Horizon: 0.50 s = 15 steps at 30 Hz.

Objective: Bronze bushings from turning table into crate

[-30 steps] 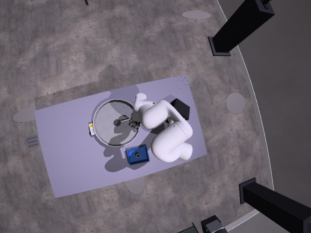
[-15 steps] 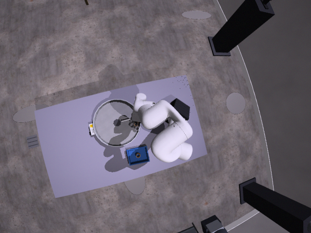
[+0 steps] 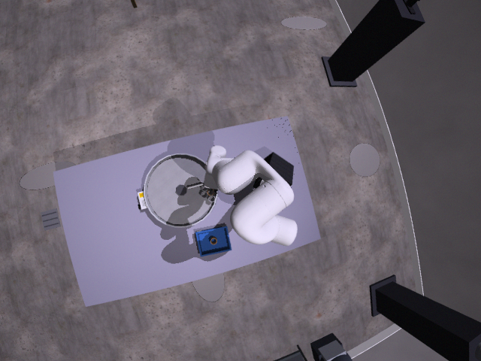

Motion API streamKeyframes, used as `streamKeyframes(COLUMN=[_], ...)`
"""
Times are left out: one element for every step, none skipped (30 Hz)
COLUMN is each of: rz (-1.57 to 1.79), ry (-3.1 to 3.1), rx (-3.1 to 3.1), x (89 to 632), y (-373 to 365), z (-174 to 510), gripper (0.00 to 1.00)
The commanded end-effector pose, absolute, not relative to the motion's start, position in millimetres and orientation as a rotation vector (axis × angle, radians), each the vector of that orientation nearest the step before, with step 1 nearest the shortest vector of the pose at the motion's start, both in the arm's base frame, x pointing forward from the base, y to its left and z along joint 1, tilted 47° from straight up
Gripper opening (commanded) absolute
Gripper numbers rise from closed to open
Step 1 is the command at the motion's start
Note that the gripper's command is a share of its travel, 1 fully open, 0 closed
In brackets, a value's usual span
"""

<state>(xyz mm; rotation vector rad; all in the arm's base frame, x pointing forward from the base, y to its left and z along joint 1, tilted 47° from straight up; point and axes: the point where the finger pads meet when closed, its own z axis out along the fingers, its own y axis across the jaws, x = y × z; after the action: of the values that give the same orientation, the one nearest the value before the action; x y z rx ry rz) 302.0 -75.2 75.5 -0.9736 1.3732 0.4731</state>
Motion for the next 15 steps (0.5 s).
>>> streamKeyframes(rz=[0.469,0.469,0.469,0.469,0.469,0.469,0.469,0.469,0.469,0.469,0.469,0.469,0.469,0.469,0.469], ry=[1.375,1.375,1.375,1.375,1.375,1.375,1.375,1.375,1.375,1.375,1.375,1.375,1.375,1.375,1.375], rx=[-0.973,-0.973,-0.973,-0.973,-0.973,-0.973,-0.973,-0.973,-0.973,-0.973,-0.973,-0.973,-0.973,-0.973,-0.973], x=[303.6,303.6,303.6,303.6,303.6,303.6,303.7,303.9,304.3,304.9,305.7,306.7,307.8,308.8,309.6], y=[-76.0,-76.0,-76.0,-76.0,-76.0,-76.0,-76.0,-75.9,-75.6,-75.1,-74.4,-73.6,-72.8,-72.0,-71.4], z=[73.5,73.5,73.5,73.5,73.5,73.5,73.4,73.2,72.8,72.0,71.0,69.9,68.7,67.5,66.5], gripper=[0.10,0.10,0.10,0.10,0.10,0.10,0.10,0.10,0.10,0.10,0.10,0.10,0.10,0.10,0.10])
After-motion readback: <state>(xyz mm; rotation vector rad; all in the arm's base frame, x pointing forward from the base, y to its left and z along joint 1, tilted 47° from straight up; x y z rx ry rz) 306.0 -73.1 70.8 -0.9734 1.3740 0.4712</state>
